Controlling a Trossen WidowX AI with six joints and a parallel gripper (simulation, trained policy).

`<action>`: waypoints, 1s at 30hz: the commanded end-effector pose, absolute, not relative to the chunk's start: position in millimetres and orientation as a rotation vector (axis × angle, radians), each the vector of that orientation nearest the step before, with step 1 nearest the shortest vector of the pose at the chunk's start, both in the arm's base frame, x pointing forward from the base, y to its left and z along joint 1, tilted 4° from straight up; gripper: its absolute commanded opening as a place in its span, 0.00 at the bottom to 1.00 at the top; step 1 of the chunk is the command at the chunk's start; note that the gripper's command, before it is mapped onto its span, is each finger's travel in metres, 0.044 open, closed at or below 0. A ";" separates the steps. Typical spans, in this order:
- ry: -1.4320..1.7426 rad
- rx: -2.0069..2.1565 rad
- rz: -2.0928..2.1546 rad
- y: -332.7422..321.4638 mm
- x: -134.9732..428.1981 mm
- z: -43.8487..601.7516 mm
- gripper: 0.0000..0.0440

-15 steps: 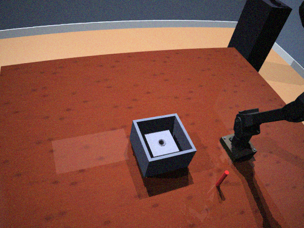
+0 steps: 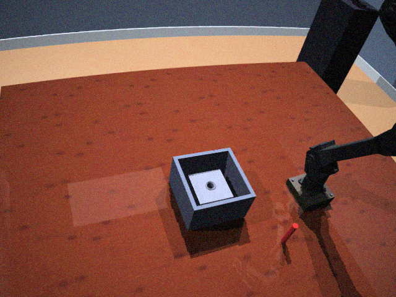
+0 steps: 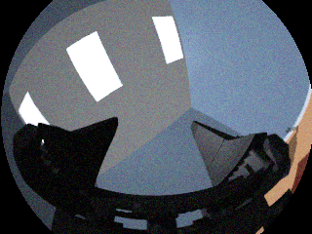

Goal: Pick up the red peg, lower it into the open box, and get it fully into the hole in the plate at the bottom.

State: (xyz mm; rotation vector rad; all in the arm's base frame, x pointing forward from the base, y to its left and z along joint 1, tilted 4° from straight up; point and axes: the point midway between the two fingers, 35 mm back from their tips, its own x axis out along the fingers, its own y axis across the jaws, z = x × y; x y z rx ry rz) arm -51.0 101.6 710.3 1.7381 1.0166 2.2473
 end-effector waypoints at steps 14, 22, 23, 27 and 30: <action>1.192 1.963 2.786 -38.4 -38.9 721.0 1.00; 1.260 2.047 3.053 -100.1 -10.0 710.2 1.00; 1.268 2.057 3.087 -107.2 -5.5 708.1 1.00; 1.294 2.093 3.226 -134.3 14.7 698.2 1.00; 1.309 2.118 3.332 -152.5 31.6 689.3 1.00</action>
